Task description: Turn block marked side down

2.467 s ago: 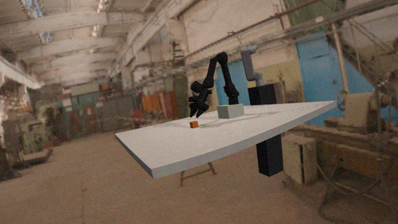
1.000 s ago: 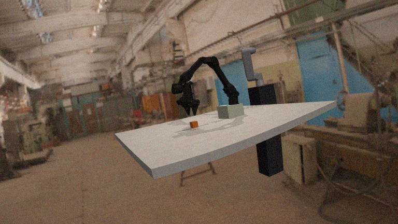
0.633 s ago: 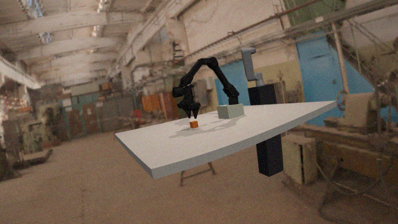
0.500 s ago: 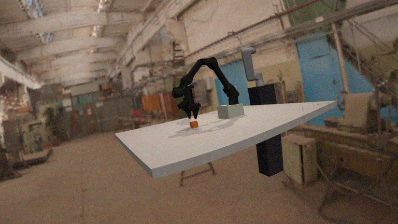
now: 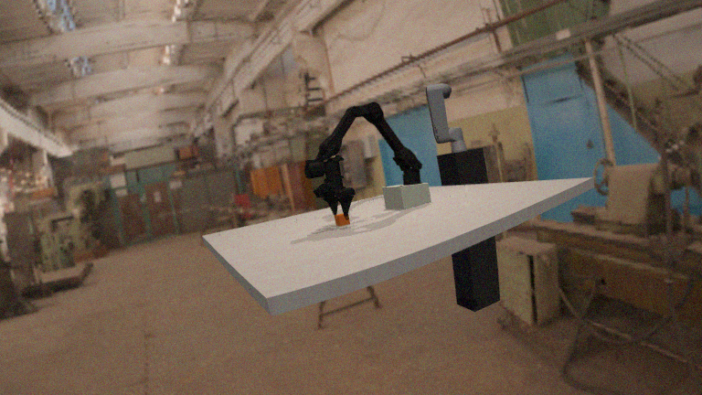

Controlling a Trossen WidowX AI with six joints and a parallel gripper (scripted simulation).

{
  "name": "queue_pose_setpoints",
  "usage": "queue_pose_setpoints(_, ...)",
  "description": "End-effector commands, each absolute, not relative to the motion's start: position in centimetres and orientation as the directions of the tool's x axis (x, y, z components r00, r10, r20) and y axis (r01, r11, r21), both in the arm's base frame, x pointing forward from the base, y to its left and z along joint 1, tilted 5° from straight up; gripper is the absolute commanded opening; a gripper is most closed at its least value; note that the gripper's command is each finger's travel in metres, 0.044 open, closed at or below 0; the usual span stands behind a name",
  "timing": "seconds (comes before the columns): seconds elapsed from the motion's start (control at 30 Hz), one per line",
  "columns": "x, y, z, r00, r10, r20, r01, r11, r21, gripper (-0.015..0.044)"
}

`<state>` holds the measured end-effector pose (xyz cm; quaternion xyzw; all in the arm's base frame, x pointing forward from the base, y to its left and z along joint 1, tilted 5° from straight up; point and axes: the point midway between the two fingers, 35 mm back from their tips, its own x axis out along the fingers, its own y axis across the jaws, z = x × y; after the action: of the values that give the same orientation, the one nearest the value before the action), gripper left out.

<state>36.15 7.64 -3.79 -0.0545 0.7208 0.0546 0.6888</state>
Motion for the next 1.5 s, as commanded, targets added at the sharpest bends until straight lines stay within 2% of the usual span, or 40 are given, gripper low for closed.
queue_pose_setpoints(0.0,35.7,7.6,-4.9,-0.058,-0.002,-0.998,-0.155,0.988,0.007,0.0440)
queue_pose_setpoints(0.13,35.7,7.6,-5.1,-0.058,-0.002,-0.998,-0.155,0.988,0.007,0.0440)
queue_pose_setpoints(0.5,35.7,7.6,-5.1,-0.058,-0.002,-0.998,-0.155,0.988,0.007,0.0151)
queue_pose_setpoints(1.03,35.7,7.6,-5.1,-0.058,-0.002,-0.998,-0.155,0.988,0.007,0.0045)
queue_pose_setpoints(1.1,35.7,7.6,-4.7,-0.058,-0.002,-0.998,-0.155,0.988,0.007,0.0000)
queue_pose_setpoints(1.23,35.9,7.6,-2.3,-0.058,-0.002,-0.998,-0.155,0.988,0.007,0.0000)
queue_pose_setpoints(1.47,35.9,7.6,-2.3,-0.035,0.001,-0.999,-0.155,0.988,0.007,0.0000)
